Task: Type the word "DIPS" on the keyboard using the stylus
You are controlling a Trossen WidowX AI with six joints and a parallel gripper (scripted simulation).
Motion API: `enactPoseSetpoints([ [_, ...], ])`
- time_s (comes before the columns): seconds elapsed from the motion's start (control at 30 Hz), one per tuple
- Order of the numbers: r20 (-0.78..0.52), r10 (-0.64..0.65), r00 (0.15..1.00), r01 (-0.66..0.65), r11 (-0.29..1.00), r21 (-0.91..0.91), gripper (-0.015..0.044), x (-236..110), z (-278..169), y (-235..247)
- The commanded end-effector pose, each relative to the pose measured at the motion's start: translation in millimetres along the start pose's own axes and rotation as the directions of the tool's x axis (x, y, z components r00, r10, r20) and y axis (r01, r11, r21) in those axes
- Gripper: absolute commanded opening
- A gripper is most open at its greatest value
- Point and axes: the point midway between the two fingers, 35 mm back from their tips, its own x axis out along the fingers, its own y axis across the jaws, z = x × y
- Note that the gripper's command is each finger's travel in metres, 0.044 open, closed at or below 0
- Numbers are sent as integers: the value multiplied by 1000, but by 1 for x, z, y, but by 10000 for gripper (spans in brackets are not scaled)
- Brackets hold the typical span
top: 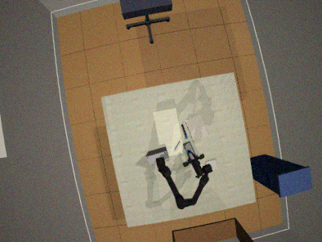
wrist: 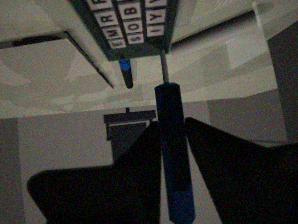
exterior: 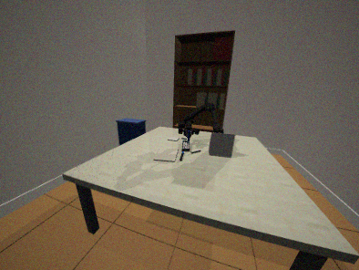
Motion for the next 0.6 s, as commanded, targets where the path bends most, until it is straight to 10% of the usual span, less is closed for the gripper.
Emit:
enactPoseSetpoints([
  [0.0, 8, 13, 1000, -13, 1000, -2, 0, -20, 10, 2],
  [0.57, 9, 18, 1000, -18, 1000, -1, 0, -59, 39, -3],
])
